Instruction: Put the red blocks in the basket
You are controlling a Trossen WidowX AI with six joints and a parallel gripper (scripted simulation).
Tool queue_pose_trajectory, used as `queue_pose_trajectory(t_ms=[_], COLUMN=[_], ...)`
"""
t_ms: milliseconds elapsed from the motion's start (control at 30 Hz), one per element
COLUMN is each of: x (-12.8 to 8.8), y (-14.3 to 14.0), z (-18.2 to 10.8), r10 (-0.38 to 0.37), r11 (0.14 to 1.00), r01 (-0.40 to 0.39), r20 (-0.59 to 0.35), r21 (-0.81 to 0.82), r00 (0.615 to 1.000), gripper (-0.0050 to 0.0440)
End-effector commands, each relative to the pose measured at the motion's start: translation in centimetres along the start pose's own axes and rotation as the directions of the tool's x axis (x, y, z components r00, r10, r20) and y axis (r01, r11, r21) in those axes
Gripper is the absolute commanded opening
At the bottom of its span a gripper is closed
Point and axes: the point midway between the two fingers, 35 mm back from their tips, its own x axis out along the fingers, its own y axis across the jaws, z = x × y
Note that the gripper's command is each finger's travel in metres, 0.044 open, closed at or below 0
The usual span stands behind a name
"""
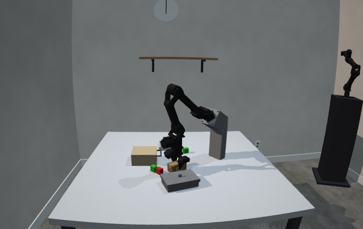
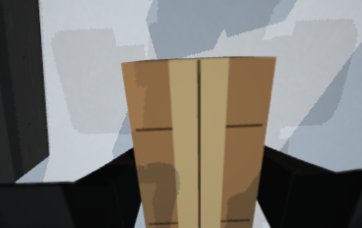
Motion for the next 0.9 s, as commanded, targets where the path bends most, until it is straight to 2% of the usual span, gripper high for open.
queue_pose_trajectory(t_ms=[0,167,233,667,800,833,867], x=[0.0,-3.3,-3.3,-11.8,-11.8,-11.8,-11.8], y=[-0.1,0.0,0.0,0.0,0.0,-0.2,-0.3], z=[0.0,0.0,0.0,0.0,0.0,1.0,2.0], r10=[-0.004,-0.004,-0.004,-0.004,-0.004,-0.004,-0.004], r11=[1.000,1.000,1.000,1.000,1.000,0.998,0.991], r01=[0.004,0.004,0.004,0.004,0.004,0.004,0.003], r20=[0.000,0.000,0.000,0.000,0.000,0.000,0.000], r21=[0.003,0.003,0.003,0.003,0.003,0.070,0.136], r00=[1.000,1.000,1.000,1.000,1.000,1.000,1.000], gripper=[0.0440,0.0440,0.0440,0.0440,0.0440,0.0242,0.0242])
